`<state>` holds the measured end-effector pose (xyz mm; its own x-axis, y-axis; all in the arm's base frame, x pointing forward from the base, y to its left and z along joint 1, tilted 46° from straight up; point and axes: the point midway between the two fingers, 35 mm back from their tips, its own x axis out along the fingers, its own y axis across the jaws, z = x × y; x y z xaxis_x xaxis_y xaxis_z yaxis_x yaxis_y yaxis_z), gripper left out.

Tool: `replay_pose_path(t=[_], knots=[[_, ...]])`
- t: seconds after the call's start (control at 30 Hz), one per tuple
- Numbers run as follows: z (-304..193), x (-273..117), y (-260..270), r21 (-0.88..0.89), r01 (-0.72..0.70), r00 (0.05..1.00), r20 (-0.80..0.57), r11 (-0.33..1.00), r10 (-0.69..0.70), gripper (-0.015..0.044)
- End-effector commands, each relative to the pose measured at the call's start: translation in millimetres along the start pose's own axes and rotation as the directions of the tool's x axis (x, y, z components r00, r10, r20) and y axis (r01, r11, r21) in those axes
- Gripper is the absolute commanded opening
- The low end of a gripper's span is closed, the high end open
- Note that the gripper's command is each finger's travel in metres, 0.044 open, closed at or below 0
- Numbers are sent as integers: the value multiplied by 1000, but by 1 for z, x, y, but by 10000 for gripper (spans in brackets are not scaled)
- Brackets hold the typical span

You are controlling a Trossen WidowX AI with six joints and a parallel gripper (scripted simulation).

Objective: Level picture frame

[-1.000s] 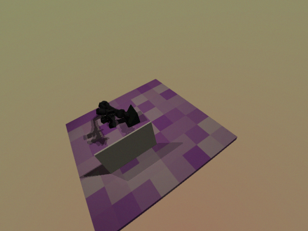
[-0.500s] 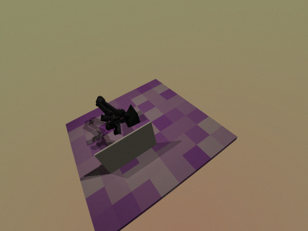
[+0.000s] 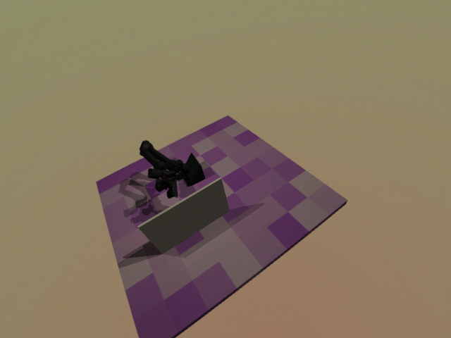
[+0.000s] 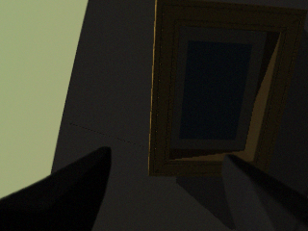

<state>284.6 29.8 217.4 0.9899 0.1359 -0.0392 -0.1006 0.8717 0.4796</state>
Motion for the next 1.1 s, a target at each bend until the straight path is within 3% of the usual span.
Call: replay_pose_path(t=[0.0,0.3,1.07], knots=[[4,12,3,-6,-5,1000,2,1000,5,260],[1,75,2,-6,-7,1000,5,1000,7,260],[1,80,2,-6,-7,1000,5,1000,7,260]])
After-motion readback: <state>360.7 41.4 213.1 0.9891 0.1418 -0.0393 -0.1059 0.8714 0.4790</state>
